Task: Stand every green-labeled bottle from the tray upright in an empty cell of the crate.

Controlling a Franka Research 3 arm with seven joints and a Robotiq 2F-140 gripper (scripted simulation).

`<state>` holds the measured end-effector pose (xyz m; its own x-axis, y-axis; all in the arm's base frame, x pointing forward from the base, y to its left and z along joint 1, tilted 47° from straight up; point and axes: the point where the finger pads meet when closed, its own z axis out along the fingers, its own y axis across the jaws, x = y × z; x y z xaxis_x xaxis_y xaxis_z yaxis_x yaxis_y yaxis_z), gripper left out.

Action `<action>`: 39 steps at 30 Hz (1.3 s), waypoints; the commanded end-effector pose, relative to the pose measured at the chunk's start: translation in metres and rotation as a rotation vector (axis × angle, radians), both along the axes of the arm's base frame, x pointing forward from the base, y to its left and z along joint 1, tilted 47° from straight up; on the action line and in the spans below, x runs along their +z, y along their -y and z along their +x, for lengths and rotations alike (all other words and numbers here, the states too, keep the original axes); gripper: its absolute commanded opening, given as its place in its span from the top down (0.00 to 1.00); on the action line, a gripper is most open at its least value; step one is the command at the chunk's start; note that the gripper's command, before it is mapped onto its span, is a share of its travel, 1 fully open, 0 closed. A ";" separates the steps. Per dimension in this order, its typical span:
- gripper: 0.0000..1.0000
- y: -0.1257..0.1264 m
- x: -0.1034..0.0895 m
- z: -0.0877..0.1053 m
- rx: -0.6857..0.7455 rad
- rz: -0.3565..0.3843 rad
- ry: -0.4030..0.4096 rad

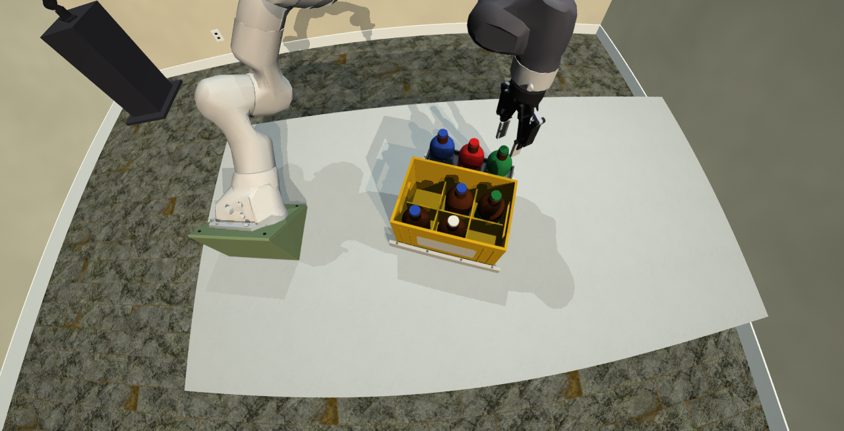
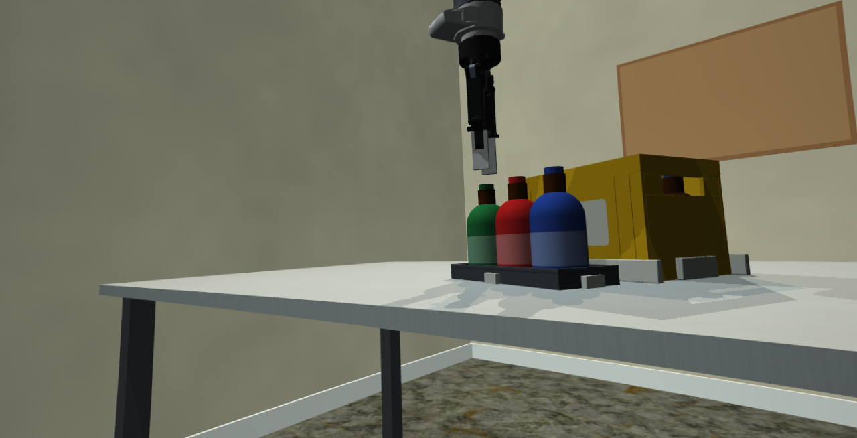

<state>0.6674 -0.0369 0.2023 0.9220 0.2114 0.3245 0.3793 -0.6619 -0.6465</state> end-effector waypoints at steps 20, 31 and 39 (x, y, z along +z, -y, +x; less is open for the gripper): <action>0.62 -0.004 -0.001 0.001 0.001 0.004 0.002; 0.62 -0.010 -0.007 0.002 0.001 0.004 0.002; 0.62 -0.016 -0.012 0.002 0.001 0.004 0.002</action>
<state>0.6677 -0.0263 0.1933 0.9230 0.2112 0.3215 0.3771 -0.6618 -0.6479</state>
